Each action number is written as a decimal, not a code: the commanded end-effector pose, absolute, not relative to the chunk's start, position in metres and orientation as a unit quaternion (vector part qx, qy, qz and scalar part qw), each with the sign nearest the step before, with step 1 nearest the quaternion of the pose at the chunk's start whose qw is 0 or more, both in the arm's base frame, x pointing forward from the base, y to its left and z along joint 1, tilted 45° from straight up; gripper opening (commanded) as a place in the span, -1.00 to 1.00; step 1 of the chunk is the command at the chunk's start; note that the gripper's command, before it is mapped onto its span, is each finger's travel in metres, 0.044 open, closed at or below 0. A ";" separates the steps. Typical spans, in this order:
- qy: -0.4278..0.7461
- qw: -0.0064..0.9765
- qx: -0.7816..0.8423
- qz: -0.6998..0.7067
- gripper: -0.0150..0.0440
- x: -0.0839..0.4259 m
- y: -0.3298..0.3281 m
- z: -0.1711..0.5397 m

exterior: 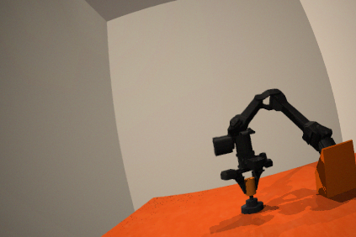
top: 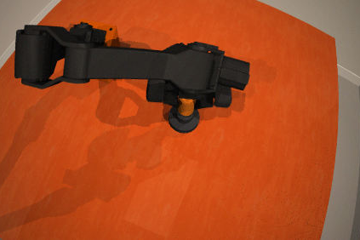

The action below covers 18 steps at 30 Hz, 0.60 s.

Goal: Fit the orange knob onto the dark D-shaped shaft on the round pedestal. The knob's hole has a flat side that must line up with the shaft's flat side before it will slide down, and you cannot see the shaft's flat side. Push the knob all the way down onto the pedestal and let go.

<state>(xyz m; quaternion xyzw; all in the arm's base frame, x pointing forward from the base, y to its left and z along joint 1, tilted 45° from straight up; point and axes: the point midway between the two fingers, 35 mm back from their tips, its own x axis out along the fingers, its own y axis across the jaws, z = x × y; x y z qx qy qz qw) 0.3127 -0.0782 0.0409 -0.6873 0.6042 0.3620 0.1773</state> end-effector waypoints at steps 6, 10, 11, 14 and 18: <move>0.586 0.147 -0.696 0.388 -0.49 0.314 -0.079 0.040; 0.586 0.147 -0.696 0.388 -0.49 0.313 -0.079 0.040; 0.586 0.147 -0.696 0.388 -0.49 0.313 -0.079 0.040; 0.586 0.147 -0.696 0.388 -0.49 0.313 -0.080 0.040; 0.586 0.147 -0.696 0.388 -0.49 0.313 -0.081 0.039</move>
